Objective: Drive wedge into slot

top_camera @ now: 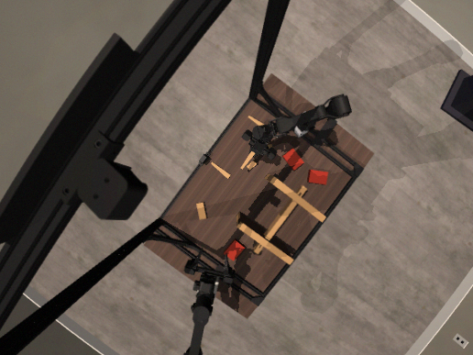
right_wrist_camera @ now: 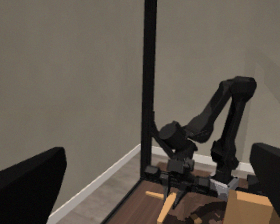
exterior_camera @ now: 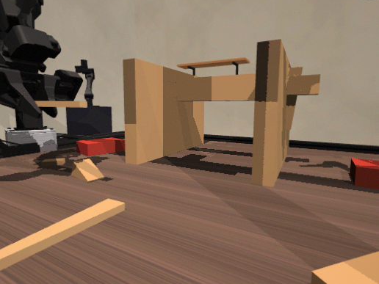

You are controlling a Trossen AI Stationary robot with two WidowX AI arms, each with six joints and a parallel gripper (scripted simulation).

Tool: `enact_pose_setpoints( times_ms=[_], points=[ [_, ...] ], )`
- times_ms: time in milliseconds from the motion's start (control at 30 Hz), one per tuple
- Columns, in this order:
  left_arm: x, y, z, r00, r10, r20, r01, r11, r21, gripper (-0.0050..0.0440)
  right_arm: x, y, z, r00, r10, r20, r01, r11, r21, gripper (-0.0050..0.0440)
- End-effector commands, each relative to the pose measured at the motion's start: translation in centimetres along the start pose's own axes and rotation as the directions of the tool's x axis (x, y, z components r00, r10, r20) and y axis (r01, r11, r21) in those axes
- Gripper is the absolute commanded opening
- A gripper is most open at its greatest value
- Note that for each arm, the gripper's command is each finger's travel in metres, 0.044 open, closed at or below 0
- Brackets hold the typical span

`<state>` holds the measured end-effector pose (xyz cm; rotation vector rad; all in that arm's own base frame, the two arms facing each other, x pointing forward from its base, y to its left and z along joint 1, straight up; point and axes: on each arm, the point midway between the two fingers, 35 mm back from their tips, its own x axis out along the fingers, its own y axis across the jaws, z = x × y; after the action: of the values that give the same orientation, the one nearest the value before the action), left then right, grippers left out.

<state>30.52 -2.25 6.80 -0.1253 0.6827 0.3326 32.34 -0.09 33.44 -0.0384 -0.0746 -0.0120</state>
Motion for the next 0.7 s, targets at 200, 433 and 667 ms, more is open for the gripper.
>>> enact_pose_setpoints(
  times_ms=[200, 433, 667],
  points=[
    [0.0, 0.0, 0.1, 1.000, 0.001, 0.002, -0.001, 1.000, -0.003, 0.0000, -0.9, 0.1, -1.1, 1.000, 0.012, -0.024, -0.011, 0.999, 0.039, 0.0440],
    [0.4, 1.3, 2.9, 0.997, 0.073, -0.009, -0.070, 0.979, 0.189, 0.0000, -0.9, 0.1, -1.1, 1.000, 0.012, -0.024, -0.011, 0.999, 0.039, 0.0440],
    [0.5, 3.0, 6.0, 0.989, 0.149, -0.026, -0.126, 0.908, 0.400, 0.0000, -0.9, 0.1, -1.1, 1.000, 0.012, -0.024, -0.011, 0.999, 0.039, 0.0440]
  ],
)
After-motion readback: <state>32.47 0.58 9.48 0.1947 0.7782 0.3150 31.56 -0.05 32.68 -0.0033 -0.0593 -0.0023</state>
